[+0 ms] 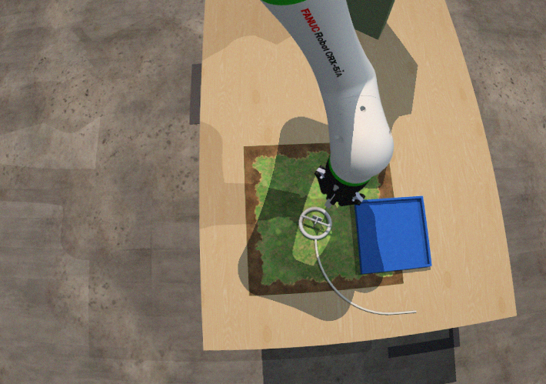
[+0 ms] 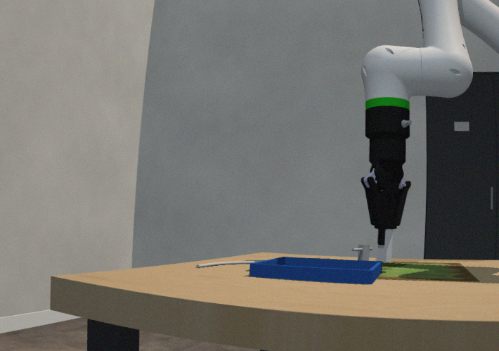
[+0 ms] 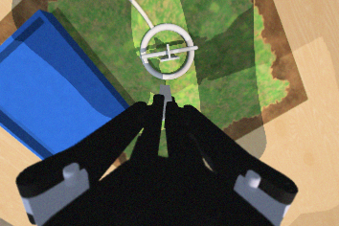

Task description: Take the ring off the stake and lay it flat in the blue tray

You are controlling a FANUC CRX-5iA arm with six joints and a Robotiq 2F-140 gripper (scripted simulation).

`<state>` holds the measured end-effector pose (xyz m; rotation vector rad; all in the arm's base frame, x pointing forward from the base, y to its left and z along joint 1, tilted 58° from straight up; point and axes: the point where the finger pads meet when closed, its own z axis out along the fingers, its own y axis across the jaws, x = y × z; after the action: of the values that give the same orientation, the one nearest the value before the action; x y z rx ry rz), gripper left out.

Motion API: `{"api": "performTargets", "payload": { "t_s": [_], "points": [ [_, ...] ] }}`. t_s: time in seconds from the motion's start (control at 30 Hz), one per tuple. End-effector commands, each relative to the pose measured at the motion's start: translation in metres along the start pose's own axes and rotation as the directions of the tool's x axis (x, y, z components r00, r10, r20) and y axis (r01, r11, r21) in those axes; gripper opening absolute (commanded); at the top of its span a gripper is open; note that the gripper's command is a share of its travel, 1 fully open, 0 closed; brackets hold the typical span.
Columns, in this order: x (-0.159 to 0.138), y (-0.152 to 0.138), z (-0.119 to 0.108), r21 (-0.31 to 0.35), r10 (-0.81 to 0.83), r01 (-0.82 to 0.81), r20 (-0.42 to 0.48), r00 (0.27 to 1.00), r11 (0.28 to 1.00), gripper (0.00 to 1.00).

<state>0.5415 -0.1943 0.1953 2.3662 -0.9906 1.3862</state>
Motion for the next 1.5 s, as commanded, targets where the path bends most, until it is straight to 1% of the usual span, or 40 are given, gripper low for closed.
{"api": "performTargets", "payload": {
  "t_s": [0.0,0.67,1.47],
  "points": [
    [0.0003,-0.0002,-0.0003,0.000,0.000,0.000,-0.001,1.000,1.000,0.10],
    [0.0004,-0.0002,0.0009,0.000,0.000,0.000,-0.001,1.000,1.000,0.10],
    [0.0004,-0.0002,0.0089,0.000,0.000,0.000,-0.001,1.000,1.000,0.10]
  ]
}}
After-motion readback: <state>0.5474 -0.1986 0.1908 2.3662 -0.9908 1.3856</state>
